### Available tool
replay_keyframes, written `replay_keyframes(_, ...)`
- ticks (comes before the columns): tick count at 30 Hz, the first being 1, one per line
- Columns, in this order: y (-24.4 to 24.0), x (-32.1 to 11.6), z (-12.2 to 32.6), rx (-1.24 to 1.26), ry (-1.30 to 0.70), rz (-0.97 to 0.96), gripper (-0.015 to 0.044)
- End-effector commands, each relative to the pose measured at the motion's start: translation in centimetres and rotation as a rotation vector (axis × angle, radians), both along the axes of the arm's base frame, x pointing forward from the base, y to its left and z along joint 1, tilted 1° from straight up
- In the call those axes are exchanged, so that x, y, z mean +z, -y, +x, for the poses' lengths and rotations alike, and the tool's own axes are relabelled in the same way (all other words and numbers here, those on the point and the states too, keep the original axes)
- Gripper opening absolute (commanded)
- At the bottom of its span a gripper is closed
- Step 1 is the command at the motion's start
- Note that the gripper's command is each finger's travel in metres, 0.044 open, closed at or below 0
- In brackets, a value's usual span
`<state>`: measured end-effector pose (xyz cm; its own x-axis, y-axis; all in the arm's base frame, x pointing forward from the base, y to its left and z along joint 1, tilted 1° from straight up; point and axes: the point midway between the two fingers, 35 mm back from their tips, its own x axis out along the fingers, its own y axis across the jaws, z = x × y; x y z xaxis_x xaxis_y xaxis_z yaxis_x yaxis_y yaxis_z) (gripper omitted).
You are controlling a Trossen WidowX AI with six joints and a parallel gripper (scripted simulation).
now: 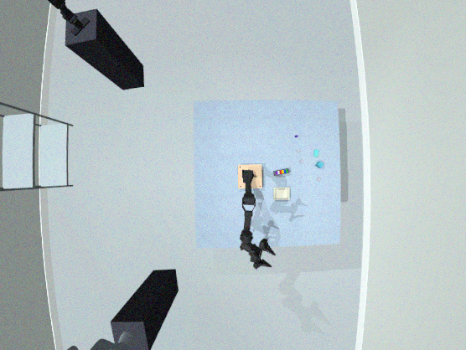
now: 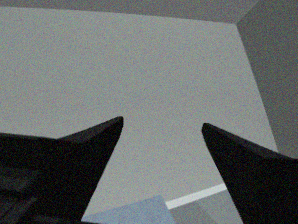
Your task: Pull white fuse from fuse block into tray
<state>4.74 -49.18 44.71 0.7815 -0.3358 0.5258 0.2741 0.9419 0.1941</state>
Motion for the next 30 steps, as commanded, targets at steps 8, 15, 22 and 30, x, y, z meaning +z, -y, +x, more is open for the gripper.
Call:
replay_keyframes(8,1.4,-1.1,8.5,0.144,0.115,0.310,0.0190)
replay_keyframes(15,0.7,-4.4,18.2,0.251,0.155,0.664,0.0066)
replay_keyframes(22,-3.1,-9.8,27.3,0.295,0.101,1.017,0.0066)
replay_keyframes(30,-11.3,-17.7,35.1,0.256,-0.088,1.382,0.0066)
